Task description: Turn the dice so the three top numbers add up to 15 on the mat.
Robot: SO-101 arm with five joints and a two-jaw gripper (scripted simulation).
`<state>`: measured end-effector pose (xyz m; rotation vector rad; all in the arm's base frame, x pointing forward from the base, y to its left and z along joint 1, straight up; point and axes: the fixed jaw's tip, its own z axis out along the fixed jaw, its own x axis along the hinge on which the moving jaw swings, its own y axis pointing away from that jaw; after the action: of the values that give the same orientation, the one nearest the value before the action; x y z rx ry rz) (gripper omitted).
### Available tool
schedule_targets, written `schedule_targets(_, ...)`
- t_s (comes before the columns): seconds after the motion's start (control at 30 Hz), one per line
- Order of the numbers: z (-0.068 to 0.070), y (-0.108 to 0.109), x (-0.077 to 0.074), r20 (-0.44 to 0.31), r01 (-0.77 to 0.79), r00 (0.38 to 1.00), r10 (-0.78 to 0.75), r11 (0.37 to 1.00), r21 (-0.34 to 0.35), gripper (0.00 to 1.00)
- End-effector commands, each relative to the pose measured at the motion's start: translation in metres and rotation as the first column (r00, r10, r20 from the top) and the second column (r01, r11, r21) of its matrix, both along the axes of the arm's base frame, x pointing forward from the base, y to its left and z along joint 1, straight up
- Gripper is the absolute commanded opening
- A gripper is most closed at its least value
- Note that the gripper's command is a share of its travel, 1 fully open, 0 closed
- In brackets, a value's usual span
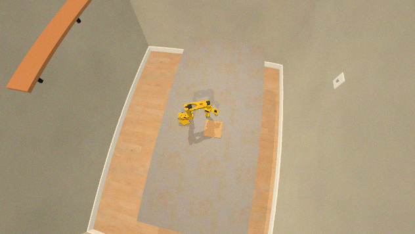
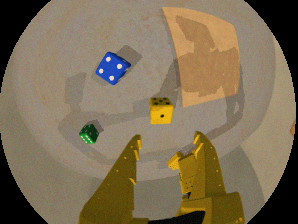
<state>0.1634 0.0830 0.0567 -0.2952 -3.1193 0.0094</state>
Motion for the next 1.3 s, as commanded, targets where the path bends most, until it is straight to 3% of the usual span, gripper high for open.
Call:
schedule_targets(0.0, 0.006, 0.003, 0.003, 0.045, 0.002, 0.999, -0.003, 1.000, 0.022, 0.31)
schedule_targets(0.4, -0.003, 0.004, 0.005, 0.045, 0.002, 0.999, -0.003, 1.000, 0.022, 0.31)
schedule_targets(0.9, -0.030, 0.004, 0.005, 0.045, 0.002, 0.999, -0.003, 1.000, 0.022, 0.31)
schedule_targets(1.27, -0.038, 0.004, 0.005, 0.045, 0.002, 0.999, -0.003, 1.000, 0.022, 0.31)
